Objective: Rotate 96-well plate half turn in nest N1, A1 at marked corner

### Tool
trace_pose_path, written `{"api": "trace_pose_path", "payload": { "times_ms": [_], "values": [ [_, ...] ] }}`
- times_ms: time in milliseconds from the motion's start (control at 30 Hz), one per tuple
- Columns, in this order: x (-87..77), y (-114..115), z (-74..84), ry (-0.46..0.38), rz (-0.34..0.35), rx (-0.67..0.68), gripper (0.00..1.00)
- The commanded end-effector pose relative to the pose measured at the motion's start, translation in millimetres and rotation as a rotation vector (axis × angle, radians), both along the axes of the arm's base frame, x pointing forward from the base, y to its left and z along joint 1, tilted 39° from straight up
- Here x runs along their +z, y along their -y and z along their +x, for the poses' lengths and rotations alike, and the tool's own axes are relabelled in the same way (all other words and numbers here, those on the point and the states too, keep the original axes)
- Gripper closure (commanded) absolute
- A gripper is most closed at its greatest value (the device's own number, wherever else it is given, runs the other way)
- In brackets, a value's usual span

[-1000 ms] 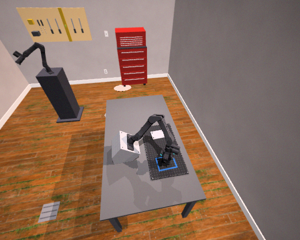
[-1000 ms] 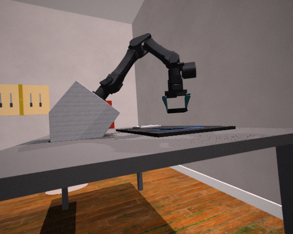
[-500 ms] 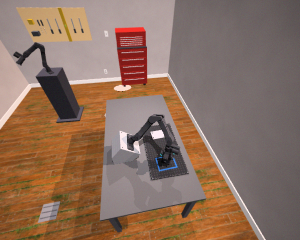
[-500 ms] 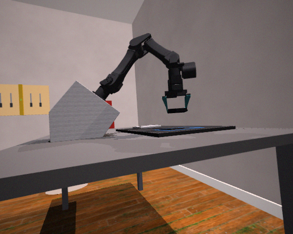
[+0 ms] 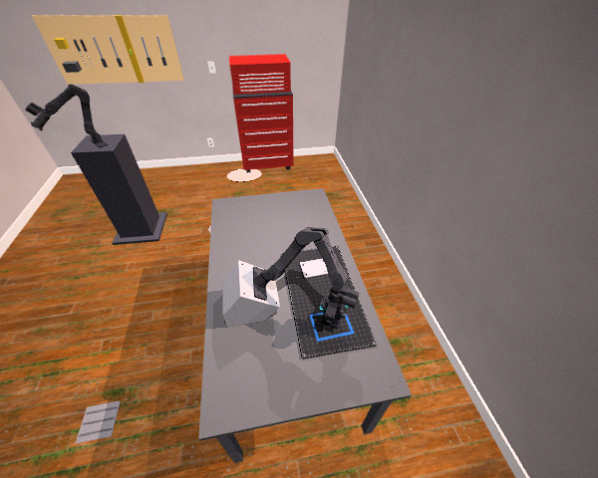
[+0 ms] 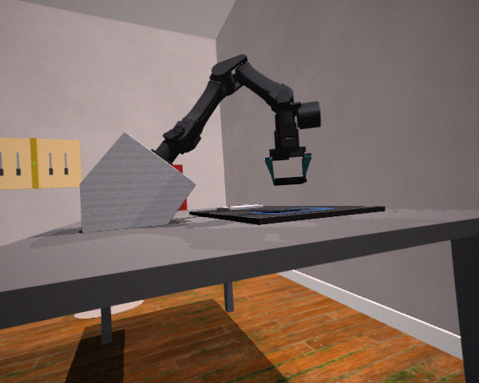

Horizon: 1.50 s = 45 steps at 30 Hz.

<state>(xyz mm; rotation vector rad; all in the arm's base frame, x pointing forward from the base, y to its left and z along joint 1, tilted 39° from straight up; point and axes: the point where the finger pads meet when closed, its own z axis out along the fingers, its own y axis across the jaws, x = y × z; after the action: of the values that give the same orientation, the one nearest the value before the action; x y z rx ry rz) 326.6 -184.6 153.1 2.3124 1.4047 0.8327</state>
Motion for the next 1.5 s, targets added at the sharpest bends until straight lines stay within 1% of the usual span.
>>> {"api": "trace_pose_path", "payload": {
  "times_ms": [0,67,567,633,1133,1200,1267,1300,1467],
  "values": [
    [4.6,4,-1.6,0.009,-0.009,-0.011,1.00],
    [4.6,4,-1.6,0.009,-0.009,-0.011,1.00],
    [5.8,-46,-4.4,0.024,-0.320,0.380,1.00],
    [5.8,-46,-4.4,0.024,-0.320,0.380,1.00],
    [7.0,-96,-7.4,0.039,-0.631,0.771,1.00],
    [7.0,-96,-7.4,0.039,-0.631,0.771,1.00],
    [7.2,-103,-7.8,0.041,-0.672,0.823,1.00],
    [7.3,-106,-8.0,0.042,-0.679,0.832,1.00],
    [7.7,-123,-9.0,0.042,-0.678,0.832,1.00]
  ]
}}
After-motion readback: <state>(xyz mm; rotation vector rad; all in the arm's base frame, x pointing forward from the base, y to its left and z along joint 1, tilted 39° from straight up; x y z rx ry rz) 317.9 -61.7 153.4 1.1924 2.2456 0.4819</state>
